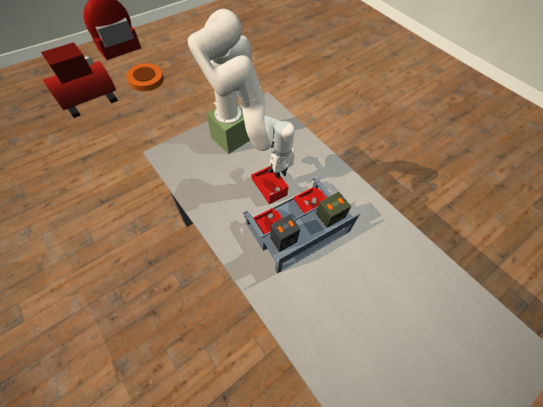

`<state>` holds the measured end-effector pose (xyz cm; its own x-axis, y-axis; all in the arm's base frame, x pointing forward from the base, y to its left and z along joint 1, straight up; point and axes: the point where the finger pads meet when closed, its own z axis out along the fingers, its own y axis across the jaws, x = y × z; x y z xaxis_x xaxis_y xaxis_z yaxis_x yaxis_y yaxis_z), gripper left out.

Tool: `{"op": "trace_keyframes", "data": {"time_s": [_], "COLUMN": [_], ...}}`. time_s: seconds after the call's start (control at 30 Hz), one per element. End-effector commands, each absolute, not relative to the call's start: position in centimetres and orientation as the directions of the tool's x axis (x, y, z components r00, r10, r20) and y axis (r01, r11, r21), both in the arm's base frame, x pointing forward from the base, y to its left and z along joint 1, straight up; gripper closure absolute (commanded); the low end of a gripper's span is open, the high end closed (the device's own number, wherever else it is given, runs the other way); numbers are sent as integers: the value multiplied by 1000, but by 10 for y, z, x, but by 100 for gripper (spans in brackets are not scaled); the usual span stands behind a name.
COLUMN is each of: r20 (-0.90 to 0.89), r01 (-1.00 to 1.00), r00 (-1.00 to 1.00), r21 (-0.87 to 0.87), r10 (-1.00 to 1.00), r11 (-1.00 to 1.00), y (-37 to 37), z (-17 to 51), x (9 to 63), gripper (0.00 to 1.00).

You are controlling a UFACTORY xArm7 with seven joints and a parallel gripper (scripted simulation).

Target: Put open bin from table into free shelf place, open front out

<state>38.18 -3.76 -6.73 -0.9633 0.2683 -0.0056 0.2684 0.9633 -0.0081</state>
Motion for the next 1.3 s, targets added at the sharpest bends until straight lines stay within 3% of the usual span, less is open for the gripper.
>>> {"op": "trace_keyframes", "data": {"time_s": [0.0,0.17,1.13,1.27], "r20": [-4,-4,-14,-15], "r01": [268,268,269,462], "r00": [-964,-964,-963,-887], "r21": [-6,-6,-14,-11], "r10": [268,268,269,462], "r11": [963,963,963,887], "y": [-38,-37,-37,-62], "z": [-65,-11,-14,-18], "x": [383,383,383,403], "gripper": [72,72,67,67]}}
